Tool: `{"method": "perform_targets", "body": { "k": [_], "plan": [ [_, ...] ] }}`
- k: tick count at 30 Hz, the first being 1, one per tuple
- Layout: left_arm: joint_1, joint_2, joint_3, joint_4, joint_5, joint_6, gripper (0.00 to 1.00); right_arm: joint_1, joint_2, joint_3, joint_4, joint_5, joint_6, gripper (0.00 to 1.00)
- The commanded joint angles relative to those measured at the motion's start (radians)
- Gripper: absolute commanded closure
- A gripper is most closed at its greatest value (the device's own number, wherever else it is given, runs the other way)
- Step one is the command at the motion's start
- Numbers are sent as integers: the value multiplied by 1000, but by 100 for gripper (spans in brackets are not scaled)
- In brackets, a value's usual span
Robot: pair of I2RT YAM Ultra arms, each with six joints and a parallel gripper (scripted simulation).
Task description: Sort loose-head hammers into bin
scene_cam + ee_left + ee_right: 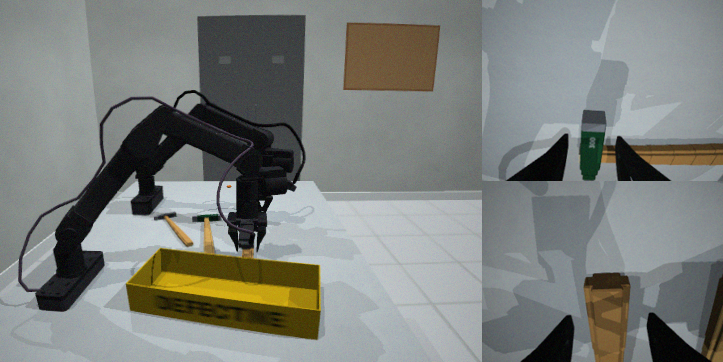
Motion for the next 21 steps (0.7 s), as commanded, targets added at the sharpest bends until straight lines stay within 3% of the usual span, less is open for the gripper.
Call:
{"method": "perform_targets", "body": {
  "k": [1, 12, 13, 21],
  "plan": [
    [-10, 6, -20, 34, -15, -5, 55, -11, 16, 9, 26, 11, -2, 46],
    [-11, 6, -28, 63, -14, -5, 55, -9, 32, -29, 69, 11, -2, 46],
    [-11, 6, -28, 63, -14, -5, 55, -9, 30, -27, 69, 11, -2, 54],
    [-11, 6, -28, 63, -15, -5, 55, -5, 23, -18, 57, 3, 0, 62]
  ]
}}
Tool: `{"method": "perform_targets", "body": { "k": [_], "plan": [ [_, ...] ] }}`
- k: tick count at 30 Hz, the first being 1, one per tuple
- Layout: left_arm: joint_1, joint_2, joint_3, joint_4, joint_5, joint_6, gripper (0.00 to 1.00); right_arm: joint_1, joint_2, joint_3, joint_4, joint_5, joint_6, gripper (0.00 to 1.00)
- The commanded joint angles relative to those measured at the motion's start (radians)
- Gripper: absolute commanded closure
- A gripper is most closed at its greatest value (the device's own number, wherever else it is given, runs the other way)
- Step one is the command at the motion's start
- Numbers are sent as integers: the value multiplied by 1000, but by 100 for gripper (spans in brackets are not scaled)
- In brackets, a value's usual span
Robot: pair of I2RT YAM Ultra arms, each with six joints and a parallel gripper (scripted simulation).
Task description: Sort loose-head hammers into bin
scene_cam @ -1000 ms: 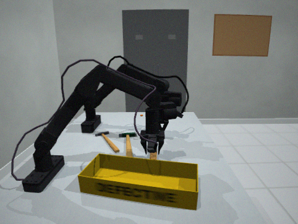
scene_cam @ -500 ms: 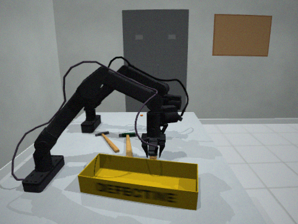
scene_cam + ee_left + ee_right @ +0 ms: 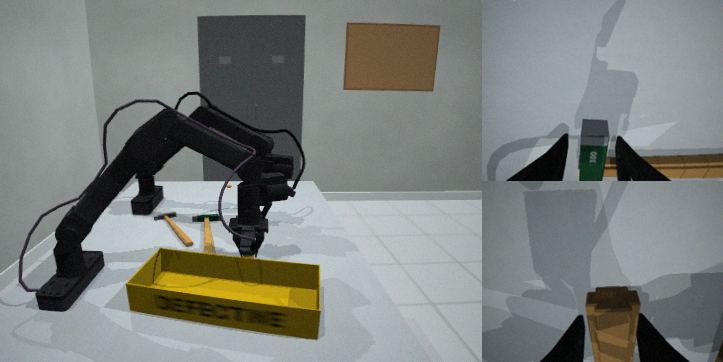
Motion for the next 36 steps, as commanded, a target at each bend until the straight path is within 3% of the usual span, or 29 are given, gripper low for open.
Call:
{"method": "perform_targets", "body": {
  "k": [1, 11, 13, 14, 15, 16, 17, 18, 36],
  "plan": [
    [-11, -17, 7, 21, -15, -5, 55, -2, -5, 3, 2, 3, 0, 63],
    [-4, -17, 7, 8, -6, -1, 55, -1, -16, -14, 17, 3, 4, 75],
    [-4, -17, 7, 8, -6, -1, 55, -1, -16, -14, 17, 3, 4, 98],
    [-4, -17, 7, 8, -6, -1, 55, -1, -9, -3, 5, 3, 1, 100],
    [-4, -17, 7, 8, -6, -1, 55, -1, -9, -3, 5, 3, 1, 100],
    [-4, -17, 7, 8, -6, -1, 55, -1, -9, -3, 5, 3, 1, 89],
    [-4, -17, 7, 8, -6, -1, 63, -1, -9, -3, 5, 3, 1, 77],
    [-4, -17, 7, 8, -6, -1, 63, -1, -9, -3, 5, 3, 1, 74],
    [-4, -30, -12, 24, -6, 2, 85, -1, -9, -3, 5, 3, 1, 74]
  ]
}}
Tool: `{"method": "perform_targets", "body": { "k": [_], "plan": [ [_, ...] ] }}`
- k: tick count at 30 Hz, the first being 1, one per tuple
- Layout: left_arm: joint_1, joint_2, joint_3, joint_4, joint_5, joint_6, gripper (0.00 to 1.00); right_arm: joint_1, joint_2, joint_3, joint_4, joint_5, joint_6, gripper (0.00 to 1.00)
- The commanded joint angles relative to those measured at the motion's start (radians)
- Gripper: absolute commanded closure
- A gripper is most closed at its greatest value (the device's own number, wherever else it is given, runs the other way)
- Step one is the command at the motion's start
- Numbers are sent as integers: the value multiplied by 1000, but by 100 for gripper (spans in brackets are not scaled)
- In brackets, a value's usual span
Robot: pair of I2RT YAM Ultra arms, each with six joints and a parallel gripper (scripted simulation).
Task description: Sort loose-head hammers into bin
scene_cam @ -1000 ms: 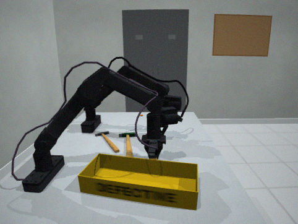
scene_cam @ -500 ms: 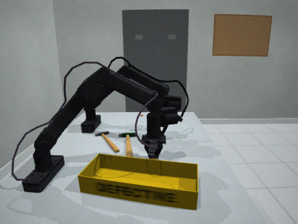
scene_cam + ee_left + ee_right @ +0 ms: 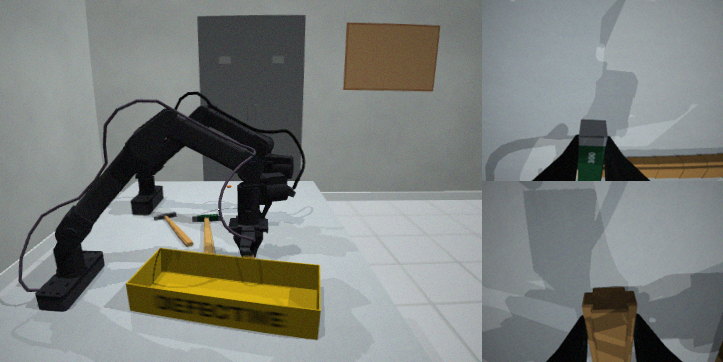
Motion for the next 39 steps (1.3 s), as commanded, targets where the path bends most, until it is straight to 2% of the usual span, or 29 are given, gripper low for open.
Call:
{"method": "perform_targets", "body": {
  "k": [1, 2, 6, 7, 8, 31, 39],
  "plan": [
    [-4, -30, -10, 20, -9, 5, 96, -1, -9, -1, 3, 5, 2, 74],
    [-4, -30, -10, 20, -9, 5, 100, -1, -9, -1, 3, 5, 2, 74],
    [-3, -34, -18, 23, -9, 7, 100, -1, -9, -1, 3, 5, 2, 74],
    [-3, -34, -18, 23, -9, 7, 89, -1, -9, -1, 3, 5, 2, 74],
    [-3, -34, -18, 23, -9, 7, 84, -1, -9, -1, 3, 5, 2, 74],
    [34, -32, -20, -48, -100, 13, 84, -30, 1, -16, -45, 79, 10, 74],
    [47, -44, -42, -15, -75, 32, 84, -29, 5, -17, -52, 95, 10, 74]
  ]
}}
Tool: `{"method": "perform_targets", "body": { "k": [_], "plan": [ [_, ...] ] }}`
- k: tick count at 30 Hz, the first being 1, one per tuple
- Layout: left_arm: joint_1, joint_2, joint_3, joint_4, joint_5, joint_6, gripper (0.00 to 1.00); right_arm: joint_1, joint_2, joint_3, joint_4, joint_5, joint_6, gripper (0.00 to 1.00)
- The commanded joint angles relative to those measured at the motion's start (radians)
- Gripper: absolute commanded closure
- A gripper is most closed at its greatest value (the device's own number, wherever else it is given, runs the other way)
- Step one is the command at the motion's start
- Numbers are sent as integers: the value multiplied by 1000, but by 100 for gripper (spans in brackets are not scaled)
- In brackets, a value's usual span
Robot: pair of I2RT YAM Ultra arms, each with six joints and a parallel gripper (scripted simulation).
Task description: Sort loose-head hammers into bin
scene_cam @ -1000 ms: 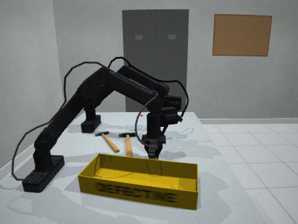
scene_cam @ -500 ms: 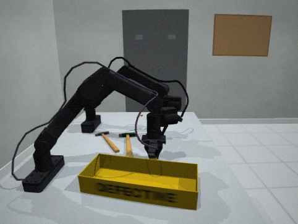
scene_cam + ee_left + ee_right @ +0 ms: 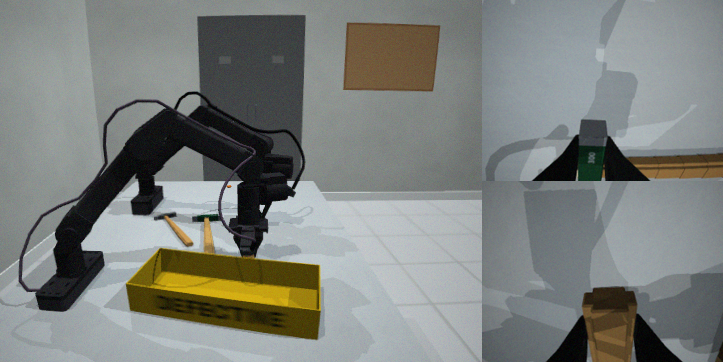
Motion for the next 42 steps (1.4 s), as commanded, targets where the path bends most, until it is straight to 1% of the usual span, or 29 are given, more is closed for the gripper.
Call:
{"method": "perform_targets", "body": {
  "k": [1, 3, 12, 14, 16, 20, 23, 28, 29, 30, 31, 34, 42],
  "plan": [
    [57, -48, -49, 6, -49, 47, 84, -30, 5, -18, -40, 94, 10, 74],
    [73, -67, -81, 40, -9, 76, 84, -31, 5, -18, -42, 97, 10, 74],
    [65, -62, -78, 39, -2, 68, 84, -32, -4, -8, -40, 97, 3, 74],
    [58, -60, -77, 42, 5, 62, 84, -23, -6, -6, -28, 69, 2, 74],
    [58, -60, -77, 42, 5, 62, 84, -23, -6, -6, -28, 69, 2, 74],
    [37, -54, -71, 52, 25, 44, 84, -2, -17, -2, 5, 2, 1, 74],
    [23, -49, -66, 58, 47, 31, 84, -2, -17, -2, 3, 2, 1, 74],
    [23, -49, -66, 58, 47, 31, 84, -2, -17, -2, 3, 2, 1, 74],
    [23, -49, -66, 58, 47, 31, 72, -2, -17, -2, 3, 2, 1, 74],
    [23, -49, -66, 58, 47, 31, 68, -2, -17, -2, 3, 2, 1, 74],
    [24, -59, -54, 54, 47, 31, 56, -2, -17, -2, 3, 2, 1, 74],
    [31, -64, -51, 49, 47, 32, 55, -2, -17, -2, 3, 2, 1, 74],
    [36, -88, -38, 39, 46, 38, 55, -2, -17, -2, 3, 2, 1, 74]
  ]
}}
